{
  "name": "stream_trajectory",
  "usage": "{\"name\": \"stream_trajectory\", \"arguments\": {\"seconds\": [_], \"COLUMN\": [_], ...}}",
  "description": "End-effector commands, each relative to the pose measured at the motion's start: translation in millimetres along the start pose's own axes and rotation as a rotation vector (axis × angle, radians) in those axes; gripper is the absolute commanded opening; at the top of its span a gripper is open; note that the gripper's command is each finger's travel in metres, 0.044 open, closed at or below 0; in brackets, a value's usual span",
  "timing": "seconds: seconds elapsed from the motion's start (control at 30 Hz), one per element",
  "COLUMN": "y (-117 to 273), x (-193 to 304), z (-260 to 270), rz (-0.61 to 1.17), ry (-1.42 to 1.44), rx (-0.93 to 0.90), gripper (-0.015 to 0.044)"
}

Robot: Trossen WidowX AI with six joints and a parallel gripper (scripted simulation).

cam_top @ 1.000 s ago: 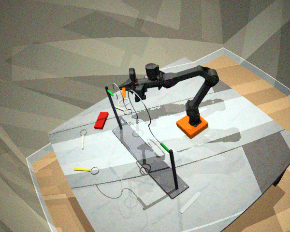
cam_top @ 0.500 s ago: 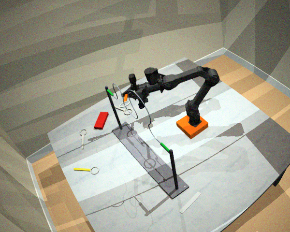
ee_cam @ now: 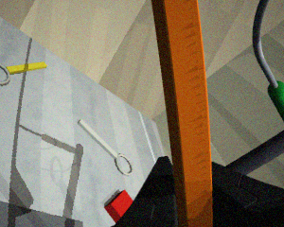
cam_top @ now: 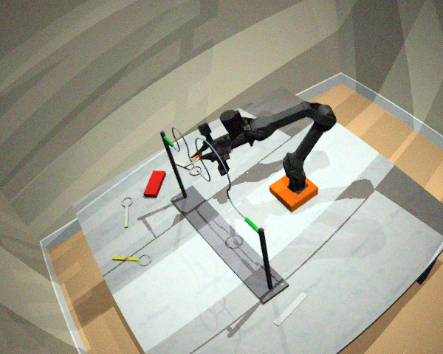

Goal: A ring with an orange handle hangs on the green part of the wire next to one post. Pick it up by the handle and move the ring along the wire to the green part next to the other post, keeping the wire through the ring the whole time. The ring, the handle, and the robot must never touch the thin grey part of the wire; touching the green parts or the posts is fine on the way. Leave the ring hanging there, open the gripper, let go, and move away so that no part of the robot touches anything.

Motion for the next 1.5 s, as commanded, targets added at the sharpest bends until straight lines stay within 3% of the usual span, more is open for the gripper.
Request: {"name": "stream_trajectory", "arguments": {"seconds": [0.0,0.83,1.47], "y": [1.2,20.0,35.6], "x": [4.6,-6.4,-25.4], "z": [15.1,87.5,117.6], "rz": [0.023,0.109,0.141], "ry": [-0.087,-0.576,-0.763], "rx": [-0.049,-0.311,-0.407], "gripper": [-0.015,-0.015,-0.015]}}
Point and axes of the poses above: the point midway between the two fingers, 35 mm back from their tips, its own y axis back along the fingers, its own z axis across the jaws, x = y × z, the point moved 3 cm from there along y, back along the fingers, and after that the axes turned 12 degrees about -y, right-handed, at the moved point
